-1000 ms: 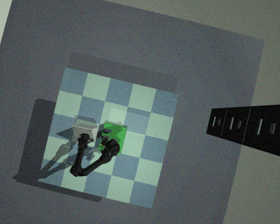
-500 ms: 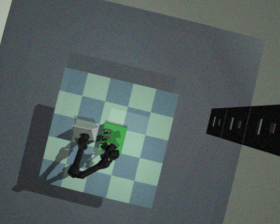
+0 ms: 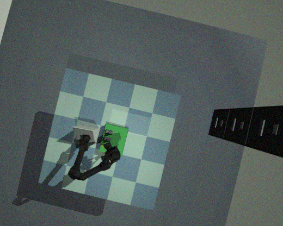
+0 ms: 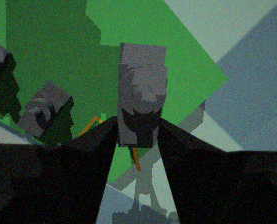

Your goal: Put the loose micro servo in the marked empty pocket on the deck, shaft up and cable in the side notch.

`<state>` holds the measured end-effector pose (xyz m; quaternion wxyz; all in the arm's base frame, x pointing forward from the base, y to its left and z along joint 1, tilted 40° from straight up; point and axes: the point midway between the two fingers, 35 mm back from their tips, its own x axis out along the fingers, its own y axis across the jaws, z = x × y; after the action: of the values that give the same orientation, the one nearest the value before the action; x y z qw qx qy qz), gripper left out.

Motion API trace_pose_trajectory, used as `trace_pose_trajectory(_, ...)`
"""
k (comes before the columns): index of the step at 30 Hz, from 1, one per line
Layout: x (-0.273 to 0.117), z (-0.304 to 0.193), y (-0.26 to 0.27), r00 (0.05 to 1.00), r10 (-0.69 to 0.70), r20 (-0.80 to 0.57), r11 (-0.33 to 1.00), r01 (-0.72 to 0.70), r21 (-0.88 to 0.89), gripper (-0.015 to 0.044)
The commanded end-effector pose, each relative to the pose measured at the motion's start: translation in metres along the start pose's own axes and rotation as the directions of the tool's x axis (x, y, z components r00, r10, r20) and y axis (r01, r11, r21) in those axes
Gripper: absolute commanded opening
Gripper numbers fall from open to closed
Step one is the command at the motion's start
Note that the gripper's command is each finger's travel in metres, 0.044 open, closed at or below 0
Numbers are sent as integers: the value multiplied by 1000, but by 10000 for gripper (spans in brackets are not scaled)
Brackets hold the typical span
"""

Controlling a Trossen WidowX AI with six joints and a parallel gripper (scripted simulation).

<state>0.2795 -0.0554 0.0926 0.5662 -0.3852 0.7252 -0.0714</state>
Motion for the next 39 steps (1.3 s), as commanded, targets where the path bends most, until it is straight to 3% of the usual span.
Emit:
trace_pose_trajectory(1,-1,0,-1,1000,-4,0,988,4,152,0)
trace_pose_trajectory(16,-1,0,-1,1000,-4,0,797,3,604,0)
trace_pose_trajectory(26,-1,-3,2,1000,-4,0,794,3,608,0)
trace_pose_trajectory(39,-1,-48,37,1000,-3,-2,795,3,607,0)
